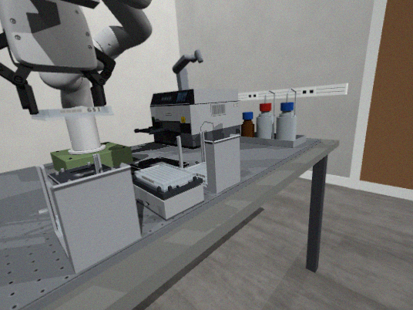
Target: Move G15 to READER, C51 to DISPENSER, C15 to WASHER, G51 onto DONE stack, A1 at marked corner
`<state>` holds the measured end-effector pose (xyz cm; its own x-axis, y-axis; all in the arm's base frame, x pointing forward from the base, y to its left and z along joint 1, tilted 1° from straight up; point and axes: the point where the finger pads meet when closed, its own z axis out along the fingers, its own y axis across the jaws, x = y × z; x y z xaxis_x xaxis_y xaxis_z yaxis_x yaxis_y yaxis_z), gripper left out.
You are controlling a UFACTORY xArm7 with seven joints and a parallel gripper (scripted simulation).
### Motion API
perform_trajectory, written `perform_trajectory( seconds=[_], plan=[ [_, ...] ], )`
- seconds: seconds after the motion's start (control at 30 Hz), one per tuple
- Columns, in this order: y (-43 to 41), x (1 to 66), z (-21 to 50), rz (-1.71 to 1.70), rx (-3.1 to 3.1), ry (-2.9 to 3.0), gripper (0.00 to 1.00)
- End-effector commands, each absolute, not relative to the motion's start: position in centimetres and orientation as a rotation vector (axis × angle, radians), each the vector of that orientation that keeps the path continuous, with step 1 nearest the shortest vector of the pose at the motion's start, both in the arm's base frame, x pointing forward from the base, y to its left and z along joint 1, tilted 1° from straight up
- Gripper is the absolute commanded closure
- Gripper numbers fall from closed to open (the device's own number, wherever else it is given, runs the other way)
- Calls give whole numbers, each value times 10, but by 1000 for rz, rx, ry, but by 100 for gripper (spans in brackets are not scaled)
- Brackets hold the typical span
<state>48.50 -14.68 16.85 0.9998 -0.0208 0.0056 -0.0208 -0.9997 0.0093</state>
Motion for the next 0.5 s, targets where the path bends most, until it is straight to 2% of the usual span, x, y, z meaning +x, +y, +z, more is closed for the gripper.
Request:
perform_trajectory(
  seconds=[0.0,0.47],
  plan=[
    [-152,499,170,12,3130,-33,100],
    [-157,514,170,12,3130,-33,100]
  ],
)
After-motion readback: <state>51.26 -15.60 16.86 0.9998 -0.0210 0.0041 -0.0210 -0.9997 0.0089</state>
